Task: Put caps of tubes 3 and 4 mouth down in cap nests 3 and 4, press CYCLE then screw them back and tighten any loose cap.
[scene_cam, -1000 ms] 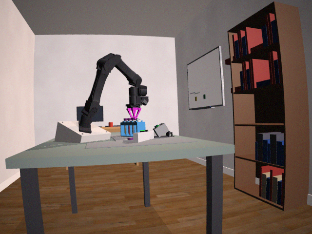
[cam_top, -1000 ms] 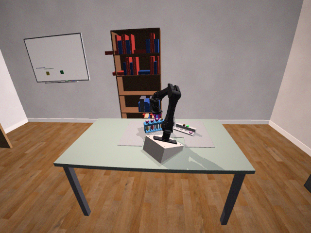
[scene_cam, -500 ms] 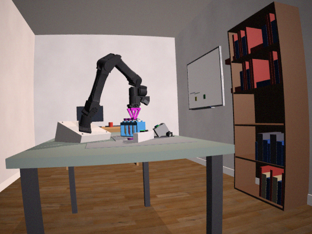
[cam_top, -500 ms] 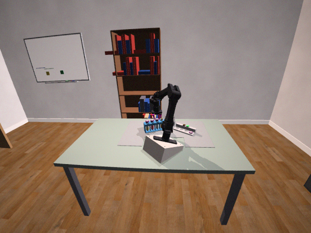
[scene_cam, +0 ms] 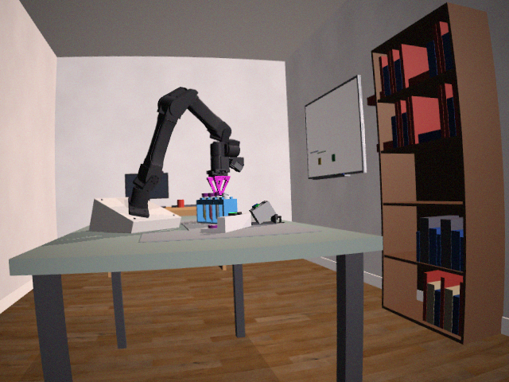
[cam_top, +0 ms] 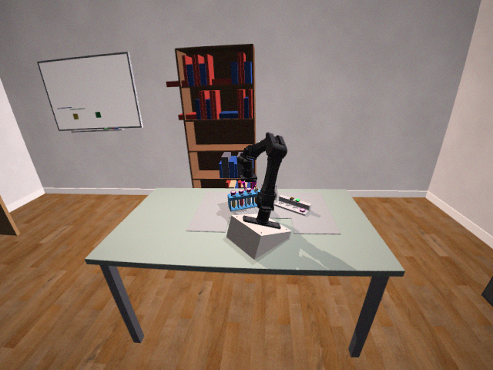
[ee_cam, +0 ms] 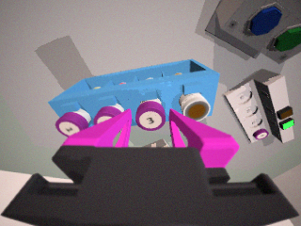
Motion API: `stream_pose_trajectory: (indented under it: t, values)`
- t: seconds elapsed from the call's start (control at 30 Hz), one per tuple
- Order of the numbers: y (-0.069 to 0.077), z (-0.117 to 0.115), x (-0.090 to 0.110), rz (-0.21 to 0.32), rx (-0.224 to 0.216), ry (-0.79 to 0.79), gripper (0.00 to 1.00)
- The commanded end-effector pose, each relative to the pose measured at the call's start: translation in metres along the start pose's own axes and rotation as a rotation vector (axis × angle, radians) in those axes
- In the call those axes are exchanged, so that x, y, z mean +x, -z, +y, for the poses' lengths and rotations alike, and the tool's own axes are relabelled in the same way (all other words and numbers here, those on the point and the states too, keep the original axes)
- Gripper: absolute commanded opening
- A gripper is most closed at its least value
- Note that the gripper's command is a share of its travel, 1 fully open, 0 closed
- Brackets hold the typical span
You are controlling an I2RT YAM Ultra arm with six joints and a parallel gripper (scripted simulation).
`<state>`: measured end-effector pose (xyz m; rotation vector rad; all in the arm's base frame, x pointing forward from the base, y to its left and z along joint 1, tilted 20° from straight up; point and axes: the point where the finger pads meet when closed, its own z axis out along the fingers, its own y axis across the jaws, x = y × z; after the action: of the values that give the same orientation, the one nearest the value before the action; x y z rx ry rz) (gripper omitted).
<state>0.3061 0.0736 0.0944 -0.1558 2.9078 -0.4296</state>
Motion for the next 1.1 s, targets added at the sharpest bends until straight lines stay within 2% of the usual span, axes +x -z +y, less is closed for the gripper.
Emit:
stream_pose_trajectory:
  t: [0.0,0.33,0.4,0.53,0.73,0.77,1.07]
  values:
    - [0.0036,0.0006,-0.0023,-0.013,-0.003,0.148,0.49]
    - [0.0036,0.0005,-0.0023,-0.013,-0.001,0.548,0.49]
    - [0.0036,0.0005,-0.0023,-0.013,-0.001,0.548,0.49]
    - [0.0036,0.0003,-0.0021,-0.013,0.0,0.693,0.49]
    - [0.0036,-0.0001,-0.0018,-0.013,0.0,0.694,0.49]
    - [0.0036,-0.0001,-0.0018,-0.013,0.0,0.694,0.0]
    - [0.0036,0.0,-0.0018,-0.013,0.0,0.693,0.0]
